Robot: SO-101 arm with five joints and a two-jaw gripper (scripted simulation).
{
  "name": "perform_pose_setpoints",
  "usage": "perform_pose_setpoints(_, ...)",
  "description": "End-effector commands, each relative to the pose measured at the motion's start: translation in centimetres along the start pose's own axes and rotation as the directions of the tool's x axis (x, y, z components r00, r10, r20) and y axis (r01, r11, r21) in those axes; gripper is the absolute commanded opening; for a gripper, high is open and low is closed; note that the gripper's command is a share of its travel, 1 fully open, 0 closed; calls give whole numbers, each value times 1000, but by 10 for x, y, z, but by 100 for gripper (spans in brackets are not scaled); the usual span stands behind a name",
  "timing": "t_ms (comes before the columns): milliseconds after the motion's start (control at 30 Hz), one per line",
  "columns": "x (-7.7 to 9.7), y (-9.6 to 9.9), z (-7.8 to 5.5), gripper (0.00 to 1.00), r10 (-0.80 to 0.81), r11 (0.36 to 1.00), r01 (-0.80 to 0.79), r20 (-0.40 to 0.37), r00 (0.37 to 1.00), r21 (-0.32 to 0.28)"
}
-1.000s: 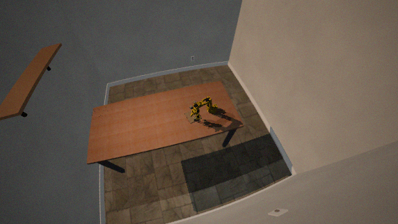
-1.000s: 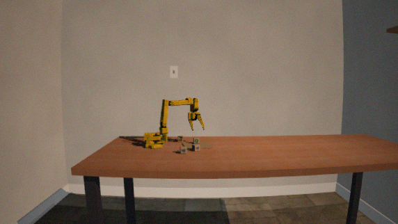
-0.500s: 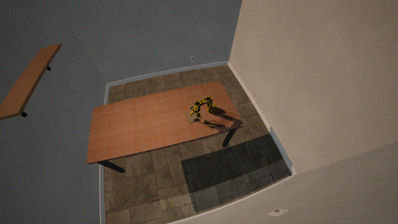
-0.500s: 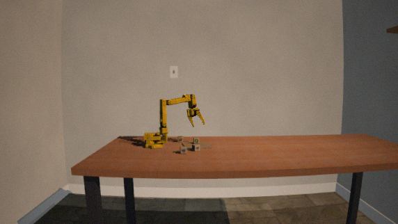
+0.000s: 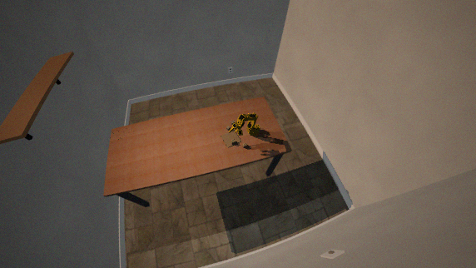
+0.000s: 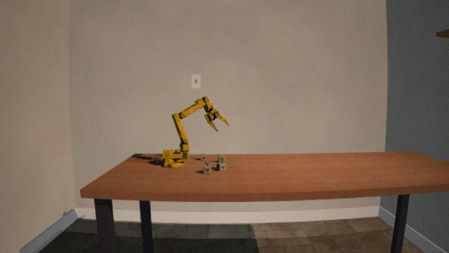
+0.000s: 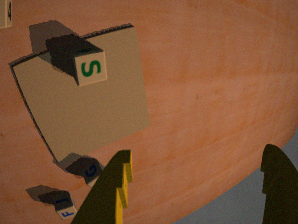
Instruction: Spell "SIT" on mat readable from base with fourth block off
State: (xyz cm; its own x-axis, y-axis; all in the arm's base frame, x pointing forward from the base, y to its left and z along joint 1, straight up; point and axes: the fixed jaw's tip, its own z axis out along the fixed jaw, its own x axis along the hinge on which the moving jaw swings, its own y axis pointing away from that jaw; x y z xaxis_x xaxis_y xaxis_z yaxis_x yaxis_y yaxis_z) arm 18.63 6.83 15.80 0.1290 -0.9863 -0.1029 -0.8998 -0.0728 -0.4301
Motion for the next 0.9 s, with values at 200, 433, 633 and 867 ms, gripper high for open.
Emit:
perform_pose_setpoints(200,-1,-6,-19,35,3,994,-7,28,1000,111)
perform_pose_setpoints(433,-1,-7,-19,35,20,994,-23,28,999,111)
perform_pose_setpoints(633,2,-8,-18,35,81,990,-84,26,996,112)
perform_pose_setpoints(867,6,-10,-18,35,179,977,-181,24,984,114)
